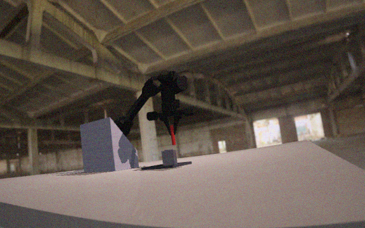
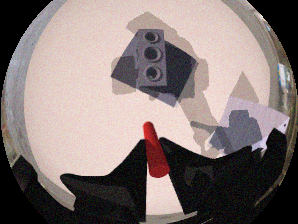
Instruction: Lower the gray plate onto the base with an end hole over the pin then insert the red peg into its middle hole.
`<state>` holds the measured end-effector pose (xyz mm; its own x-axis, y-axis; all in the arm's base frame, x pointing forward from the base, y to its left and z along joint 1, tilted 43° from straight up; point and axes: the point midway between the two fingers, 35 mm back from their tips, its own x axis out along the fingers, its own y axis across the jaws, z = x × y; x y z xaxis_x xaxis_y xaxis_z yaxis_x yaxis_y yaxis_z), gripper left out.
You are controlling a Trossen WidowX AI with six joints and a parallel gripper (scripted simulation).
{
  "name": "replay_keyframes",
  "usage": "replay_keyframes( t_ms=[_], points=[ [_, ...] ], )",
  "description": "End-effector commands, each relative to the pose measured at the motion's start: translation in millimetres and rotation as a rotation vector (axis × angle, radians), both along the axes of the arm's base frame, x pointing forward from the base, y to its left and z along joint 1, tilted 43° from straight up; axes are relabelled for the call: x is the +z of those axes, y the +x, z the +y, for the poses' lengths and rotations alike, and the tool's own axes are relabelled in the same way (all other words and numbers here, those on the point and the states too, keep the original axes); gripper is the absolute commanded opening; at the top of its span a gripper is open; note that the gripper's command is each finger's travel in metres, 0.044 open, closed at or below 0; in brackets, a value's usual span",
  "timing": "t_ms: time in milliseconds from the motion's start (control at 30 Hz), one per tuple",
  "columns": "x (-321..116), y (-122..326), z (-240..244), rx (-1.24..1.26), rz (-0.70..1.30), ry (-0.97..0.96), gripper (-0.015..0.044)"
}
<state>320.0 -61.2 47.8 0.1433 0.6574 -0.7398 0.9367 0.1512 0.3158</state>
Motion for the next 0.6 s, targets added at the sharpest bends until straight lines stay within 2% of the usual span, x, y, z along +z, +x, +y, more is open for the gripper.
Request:
replay_keyframes(
  t_ms=[0, 567],
  points=[
    [-8, 5, -11, 0.004, -0.004, -0.004, 0.0000],
    [-43, 17, -50, 0.006, -0.009, 0.000, 0.0000]
  ],
)
